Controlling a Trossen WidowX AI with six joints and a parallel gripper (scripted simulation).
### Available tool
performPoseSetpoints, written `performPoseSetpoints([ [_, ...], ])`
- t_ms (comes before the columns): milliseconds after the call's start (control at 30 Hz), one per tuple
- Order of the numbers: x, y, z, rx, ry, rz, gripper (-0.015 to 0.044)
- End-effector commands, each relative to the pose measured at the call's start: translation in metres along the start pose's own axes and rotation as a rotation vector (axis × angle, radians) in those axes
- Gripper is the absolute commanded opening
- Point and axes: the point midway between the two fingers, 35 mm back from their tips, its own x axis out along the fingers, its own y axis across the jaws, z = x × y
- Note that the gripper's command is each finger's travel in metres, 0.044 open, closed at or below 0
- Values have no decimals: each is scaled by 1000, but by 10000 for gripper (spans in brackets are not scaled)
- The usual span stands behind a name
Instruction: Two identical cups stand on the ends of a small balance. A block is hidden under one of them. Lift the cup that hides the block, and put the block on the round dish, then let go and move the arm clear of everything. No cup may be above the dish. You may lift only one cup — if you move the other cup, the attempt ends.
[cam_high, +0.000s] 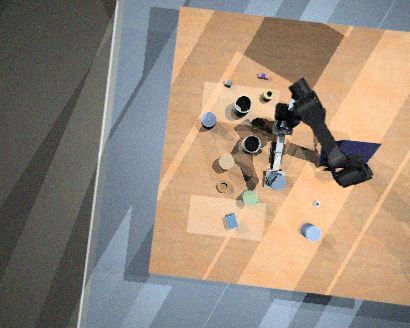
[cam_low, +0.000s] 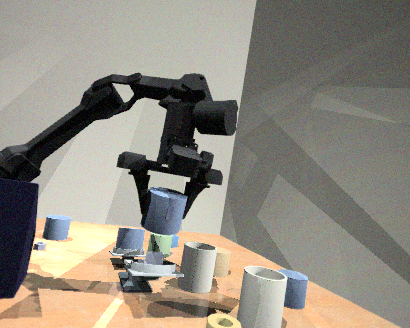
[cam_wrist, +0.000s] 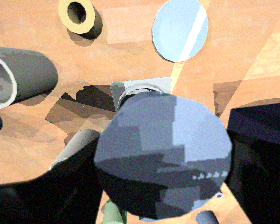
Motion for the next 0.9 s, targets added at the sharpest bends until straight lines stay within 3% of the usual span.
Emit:
performPoseSetpoints([
  [0,6,-22,29,8,-10,1,0],
  [200,32,-87,91,10,-28,2,0],
  [467,79,-171,134,18,-20,-3,0],
  [867,122,-183,141,5,-20,0,0],
])
